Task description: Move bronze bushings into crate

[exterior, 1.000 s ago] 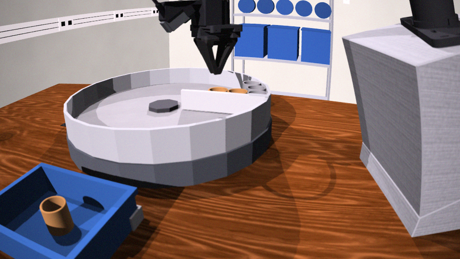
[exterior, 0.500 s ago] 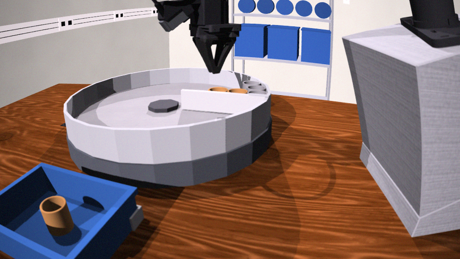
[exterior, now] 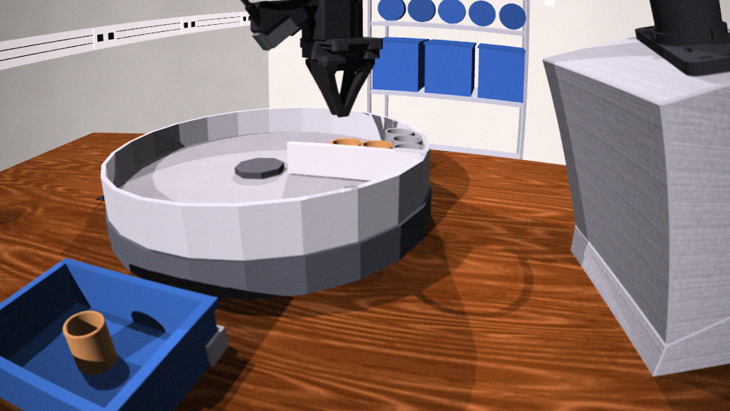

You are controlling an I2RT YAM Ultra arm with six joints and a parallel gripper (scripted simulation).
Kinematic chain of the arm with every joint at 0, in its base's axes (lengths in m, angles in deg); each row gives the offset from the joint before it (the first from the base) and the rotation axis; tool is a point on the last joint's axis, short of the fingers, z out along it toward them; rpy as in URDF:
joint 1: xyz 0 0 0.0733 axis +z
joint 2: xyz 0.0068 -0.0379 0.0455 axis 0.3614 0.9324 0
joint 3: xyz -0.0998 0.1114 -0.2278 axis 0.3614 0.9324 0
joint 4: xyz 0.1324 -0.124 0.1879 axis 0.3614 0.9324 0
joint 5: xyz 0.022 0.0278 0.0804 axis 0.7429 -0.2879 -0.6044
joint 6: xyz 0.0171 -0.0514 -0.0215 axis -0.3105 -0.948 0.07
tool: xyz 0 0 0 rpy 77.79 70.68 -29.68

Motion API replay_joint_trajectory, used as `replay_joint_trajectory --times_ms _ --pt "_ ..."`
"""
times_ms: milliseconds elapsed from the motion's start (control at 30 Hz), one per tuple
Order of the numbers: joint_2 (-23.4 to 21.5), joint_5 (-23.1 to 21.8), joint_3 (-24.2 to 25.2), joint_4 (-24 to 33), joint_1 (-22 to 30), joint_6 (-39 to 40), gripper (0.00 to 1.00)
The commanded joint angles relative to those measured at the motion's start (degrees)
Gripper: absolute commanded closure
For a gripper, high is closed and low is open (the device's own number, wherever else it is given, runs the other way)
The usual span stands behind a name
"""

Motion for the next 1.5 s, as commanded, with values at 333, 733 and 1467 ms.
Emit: replay_joint_trajectory --times_ms 333,733,1467 --pt "2.37 -0.59 -1.45 -3.01 0.71 0.53 0.85" --pt "2.72 -0.34 -1.51 -3.55 -0.03 0.81 0.85" --pt "2.72 -0.33 -1.51 -3.6 -0.04 0.81 0.85"
